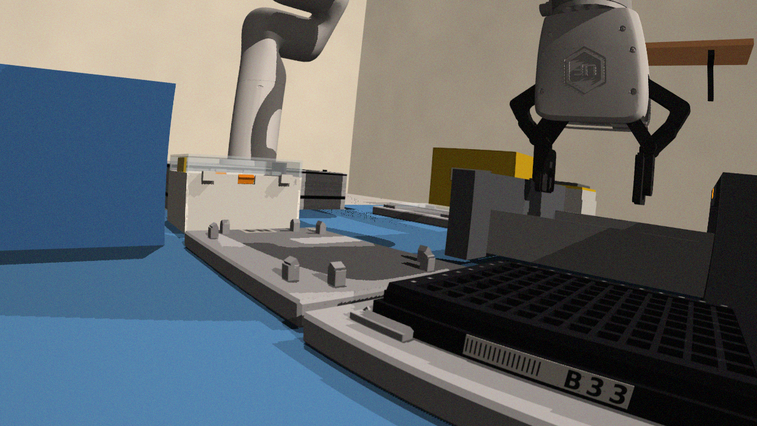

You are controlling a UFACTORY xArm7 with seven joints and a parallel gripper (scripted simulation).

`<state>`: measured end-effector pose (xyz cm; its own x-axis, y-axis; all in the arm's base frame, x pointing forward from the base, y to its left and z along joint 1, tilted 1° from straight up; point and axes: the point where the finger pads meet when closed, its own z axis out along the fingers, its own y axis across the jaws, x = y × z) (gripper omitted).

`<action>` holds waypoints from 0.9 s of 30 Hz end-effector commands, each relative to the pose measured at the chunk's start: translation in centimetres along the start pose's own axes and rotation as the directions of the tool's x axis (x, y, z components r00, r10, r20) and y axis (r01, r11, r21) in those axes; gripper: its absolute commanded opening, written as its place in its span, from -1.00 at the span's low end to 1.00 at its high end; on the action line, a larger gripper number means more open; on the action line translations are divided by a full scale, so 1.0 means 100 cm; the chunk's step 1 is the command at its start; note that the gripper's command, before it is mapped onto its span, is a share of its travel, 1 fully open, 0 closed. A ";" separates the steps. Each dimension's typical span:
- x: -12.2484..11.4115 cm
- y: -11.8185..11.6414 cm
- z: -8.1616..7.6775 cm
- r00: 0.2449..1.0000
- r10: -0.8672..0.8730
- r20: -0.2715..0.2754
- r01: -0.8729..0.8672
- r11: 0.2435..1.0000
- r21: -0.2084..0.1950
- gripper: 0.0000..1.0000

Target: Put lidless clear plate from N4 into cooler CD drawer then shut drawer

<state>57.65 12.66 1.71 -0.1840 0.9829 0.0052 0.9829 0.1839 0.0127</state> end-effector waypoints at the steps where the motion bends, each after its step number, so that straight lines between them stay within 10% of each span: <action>1: 0.000 0.002 -0.011 1.000 0.000 0.000 0.000 1.000 -0.006 1.00; 27: 0.000 0.001 -0.048 1.000 0.000 0.000 0.000 1.000 -0.006 1.00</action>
<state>57.62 12.64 5.84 -0.1840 0.9829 0.0052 0.9828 0.1839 0.0140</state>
